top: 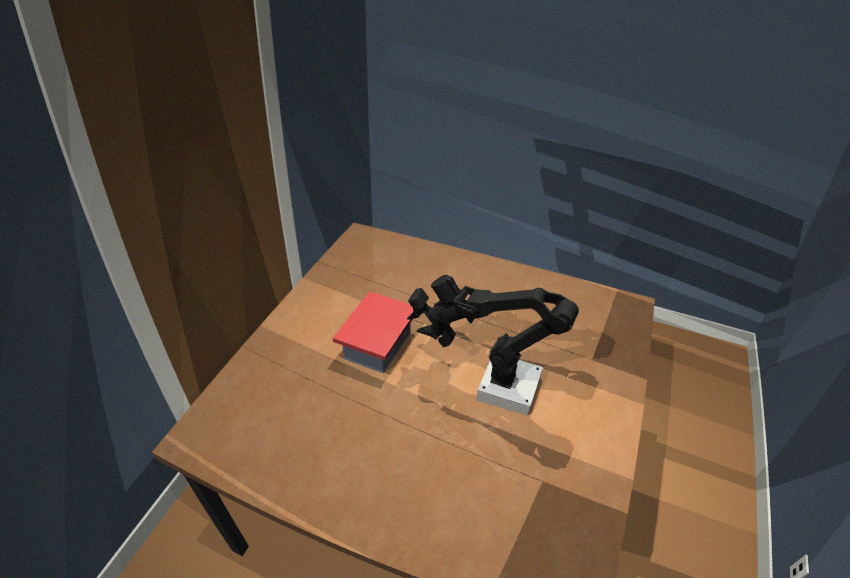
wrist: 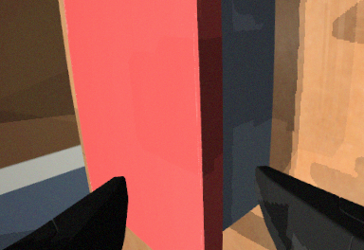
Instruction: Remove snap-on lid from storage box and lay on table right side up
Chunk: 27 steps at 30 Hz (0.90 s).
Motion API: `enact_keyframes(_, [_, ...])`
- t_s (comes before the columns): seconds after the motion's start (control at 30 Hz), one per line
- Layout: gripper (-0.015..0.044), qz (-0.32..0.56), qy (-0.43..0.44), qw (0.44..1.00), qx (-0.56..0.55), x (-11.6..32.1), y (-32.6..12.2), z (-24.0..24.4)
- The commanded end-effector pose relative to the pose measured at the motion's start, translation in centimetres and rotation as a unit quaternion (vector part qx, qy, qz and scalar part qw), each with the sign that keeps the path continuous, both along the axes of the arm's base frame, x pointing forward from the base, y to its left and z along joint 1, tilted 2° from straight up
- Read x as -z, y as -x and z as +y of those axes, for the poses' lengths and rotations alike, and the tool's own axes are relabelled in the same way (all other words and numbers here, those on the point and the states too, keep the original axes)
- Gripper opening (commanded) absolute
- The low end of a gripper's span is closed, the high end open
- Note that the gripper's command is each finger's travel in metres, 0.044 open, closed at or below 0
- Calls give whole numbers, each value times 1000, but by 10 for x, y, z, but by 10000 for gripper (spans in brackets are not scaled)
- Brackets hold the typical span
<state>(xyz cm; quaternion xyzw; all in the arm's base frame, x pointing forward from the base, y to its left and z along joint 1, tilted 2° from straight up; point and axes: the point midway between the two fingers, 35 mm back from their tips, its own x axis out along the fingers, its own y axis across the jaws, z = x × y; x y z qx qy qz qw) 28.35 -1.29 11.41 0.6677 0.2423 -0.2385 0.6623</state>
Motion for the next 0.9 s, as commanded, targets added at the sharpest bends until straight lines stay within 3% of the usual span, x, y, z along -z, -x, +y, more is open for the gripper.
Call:
enact_keyframes(0.0, [235, 7, -3, 1000, 1, 9, -3, 0])
enact_keyframes(0.87, [235, 6, -3, 1000, 1, 35, -37, 0])
